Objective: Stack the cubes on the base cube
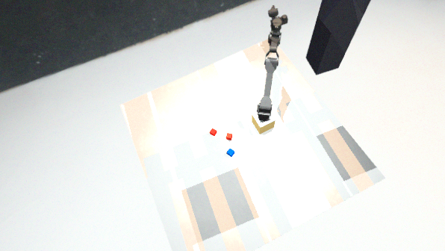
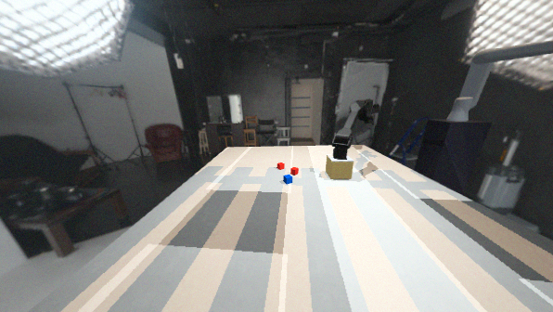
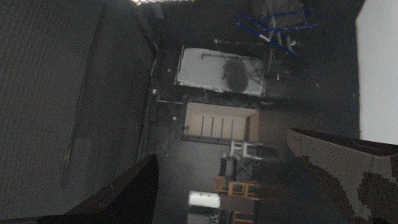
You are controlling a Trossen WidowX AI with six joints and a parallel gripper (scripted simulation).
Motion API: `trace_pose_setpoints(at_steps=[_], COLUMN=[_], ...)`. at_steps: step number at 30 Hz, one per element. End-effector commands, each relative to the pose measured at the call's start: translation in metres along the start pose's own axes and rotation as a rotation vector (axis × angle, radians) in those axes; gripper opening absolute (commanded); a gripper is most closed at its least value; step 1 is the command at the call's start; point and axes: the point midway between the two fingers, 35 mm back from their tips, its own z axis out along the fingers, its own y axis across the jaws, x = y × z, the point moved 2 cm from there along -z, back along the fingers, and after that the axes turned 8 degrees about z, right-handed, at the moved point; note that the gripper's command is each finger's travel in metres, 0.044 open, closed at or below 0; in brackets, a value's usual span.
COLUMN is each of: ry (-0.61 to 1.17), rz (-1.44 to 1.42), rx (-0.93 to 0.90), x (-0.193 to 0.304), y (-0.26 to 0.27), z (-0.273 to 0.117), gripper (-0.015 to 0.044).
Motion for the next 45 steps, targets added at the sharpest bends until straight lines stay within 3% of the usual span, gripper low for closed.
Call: trace_pose_setpoints(at_steps=[1,5,13,21,33,45], ry=[0.005,0.103,0.301,0.512,0.846,1.188], rz=[0.003,0.043,0.011,-0.058,-0.226,-0.468], rx=[0.002,0.041,0.187,0.32,0.484,0.594], x=[0.003,0.058,0.184,0.3,0.442,0.527], y=[0.0,0.004,-0.001,-0.001,0.004,0.013], z=[0.0,-0.002,-0.02,-0.067,-0.183,-0.334], gripper=[0.0374,0.0269,0.0265,0.0265,0.0265,0.0265])
